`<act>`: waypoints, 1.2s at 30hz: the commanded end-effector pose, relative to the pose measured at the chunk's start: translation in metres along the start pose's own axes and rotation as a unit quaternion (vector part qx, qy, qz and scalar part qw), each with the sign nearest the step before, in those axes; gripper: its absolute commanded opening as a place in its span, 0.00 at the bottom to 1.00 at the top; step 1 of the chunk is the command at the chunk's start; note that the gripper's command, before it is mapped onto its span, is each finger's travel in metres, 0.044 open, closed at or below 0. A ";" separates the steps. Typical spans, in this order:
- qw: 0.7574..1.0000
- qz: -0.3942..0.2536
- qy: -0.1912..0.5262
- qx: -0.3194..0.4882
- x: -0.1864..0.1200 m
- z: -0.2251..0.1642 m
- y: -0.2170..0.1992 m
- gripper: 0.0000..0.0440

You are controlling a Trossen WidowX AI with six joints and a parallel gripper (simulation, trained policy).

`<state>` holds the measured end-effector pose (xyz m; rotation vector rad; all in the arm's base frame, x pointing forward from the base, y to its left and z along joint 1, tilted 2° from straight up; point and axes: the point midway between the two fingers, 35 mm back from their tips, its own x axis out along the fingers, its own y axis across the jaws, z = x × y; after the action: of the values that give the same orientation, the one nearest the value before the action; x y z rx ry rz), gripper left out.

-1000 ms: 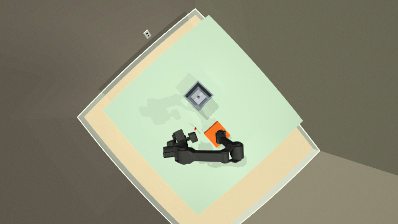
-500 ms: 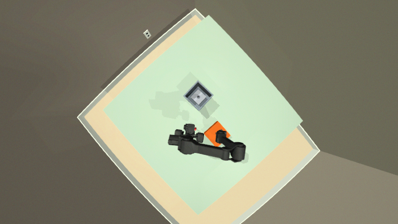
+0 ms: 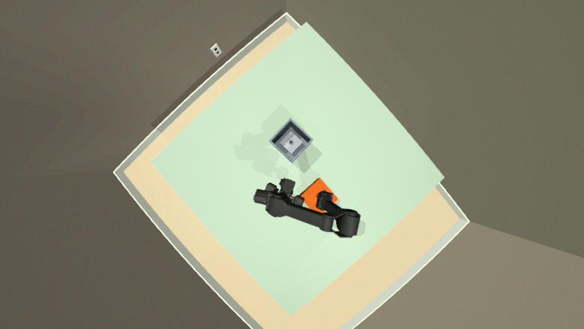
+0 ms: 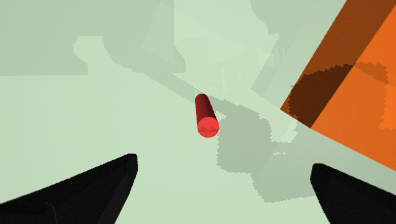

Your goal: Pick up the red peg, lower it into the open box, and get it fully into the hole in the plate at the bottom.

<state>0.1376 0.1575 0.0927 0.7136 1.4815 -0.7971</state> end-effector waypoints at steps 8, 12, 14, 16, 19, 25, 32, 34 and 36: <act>0.999 -0.019 0.004 0.045 0.041 0.006 -0.006 1.00; 0.998 -0.018 0.003 0.060 0.055 0.008 -0.006 0.99; 0.998 -0.017 0.002 0.067 0.061 0.009 -0.005 0.98; 0.997 -0.016 0.002 0.074 0.066 0.010 -0.005 0.95; 0.997 -0.012 0.004 0.080 0.073 0.010 -0.002 0.82; 0.997 -0.007 0.008 0.082 0.084 0.010 0.006 0.47; 0.997 0.005 0.014 0.073 0.087 0.008 0.018 0.08; 0.997 0.011 0.017 0.070 0.086 0.008 0.022 0.00; 0.997 0.020 0.024 0.072 0.081 0.006 0.026 0.00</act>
<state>0.1516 0.1585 0.0053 0.8483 1.4536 -0.8982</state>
